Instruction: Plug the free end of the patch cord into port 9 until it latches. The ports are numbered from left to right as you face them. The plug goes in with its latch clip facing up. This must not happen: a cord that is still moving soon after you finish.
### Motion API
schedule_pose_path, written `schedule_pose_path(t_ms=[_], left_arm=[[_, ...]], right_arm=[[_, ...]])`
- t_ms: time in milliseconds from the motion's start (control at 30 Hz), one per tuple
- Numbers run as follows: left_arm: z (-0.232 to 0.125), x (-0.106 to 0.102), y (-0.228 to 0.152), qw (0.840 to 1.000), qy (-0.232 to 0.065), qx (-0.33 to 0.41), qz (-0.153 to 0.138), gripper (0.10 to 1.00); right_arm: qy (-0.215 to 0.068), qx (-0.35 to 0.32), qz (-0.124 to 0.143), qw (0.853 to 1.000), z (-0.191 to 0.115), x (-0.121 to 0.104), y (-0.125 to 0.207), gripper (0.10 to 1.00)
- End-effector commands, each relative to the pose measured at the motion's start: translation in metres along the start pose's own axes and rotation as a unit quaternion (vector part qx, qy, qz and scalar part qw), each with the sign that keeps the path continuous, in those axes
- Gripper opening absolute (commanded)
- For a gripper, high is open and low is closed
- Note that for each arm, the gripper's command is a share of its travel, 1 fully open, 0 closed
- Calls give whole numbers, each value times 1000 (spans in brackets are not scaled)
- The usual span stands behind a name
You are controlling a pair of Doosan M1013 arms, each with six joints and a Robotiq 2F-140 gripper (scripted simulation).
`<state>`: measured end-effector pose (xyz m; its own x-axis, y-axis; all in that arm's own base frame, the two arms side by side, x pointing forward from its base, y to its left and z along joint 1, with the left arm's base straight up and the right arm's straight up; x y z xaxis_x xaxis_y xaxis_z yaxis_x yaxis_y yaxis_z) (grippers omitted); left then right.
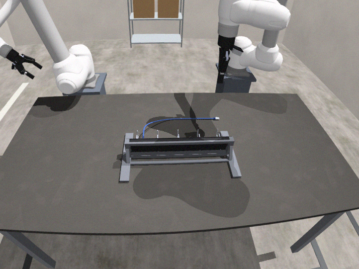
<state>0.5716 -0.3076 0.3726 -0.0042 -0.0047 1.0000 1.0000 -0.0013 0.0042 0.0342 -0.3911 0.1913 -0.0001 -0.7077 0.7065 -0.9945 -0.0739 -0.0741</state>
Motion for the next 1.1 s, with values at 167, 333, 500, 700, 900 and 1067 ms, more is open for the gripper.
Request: schedule_pose_path(t_ms=[167,333,500,700,900,1067], left_arm=[[0,1,0,1000,0,0,-1,99],[0,1,0,1000,0,0,-1,99],[1,-1,1,1000,4,7,-4,99],[5,-7,6,999,19,37,-16,99],[17,-25,21,987,60,134,-68,99],[24,-37,33,969,81,204,-115,99]], right_arm=[[0,0,0,1000,0,0,0,1000],[0,0,0,1000,0,0,0,1000],[0,0,0,1000,0,0,0,1000],[0,0,0,1000,0,0,0,1000],[0,0,0,1000,0,0,0,1000],[0,0,0,1000,0,0,0,1000]])
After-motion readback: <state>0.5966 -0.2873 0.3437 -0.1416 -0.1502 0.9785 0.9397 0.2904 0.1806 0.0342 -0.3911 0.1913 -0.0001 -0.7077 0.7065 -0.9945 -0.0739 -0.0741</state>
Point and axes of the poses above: on each arm, the point where the finger pads meet when closed, its own x axis back along the fingers, its own y axis across the jaws, z = x × y, the point moved 10 cm from there along x, back along the fingers, and after that the axes turned 3 degrees about x, right-handed, at the moved point
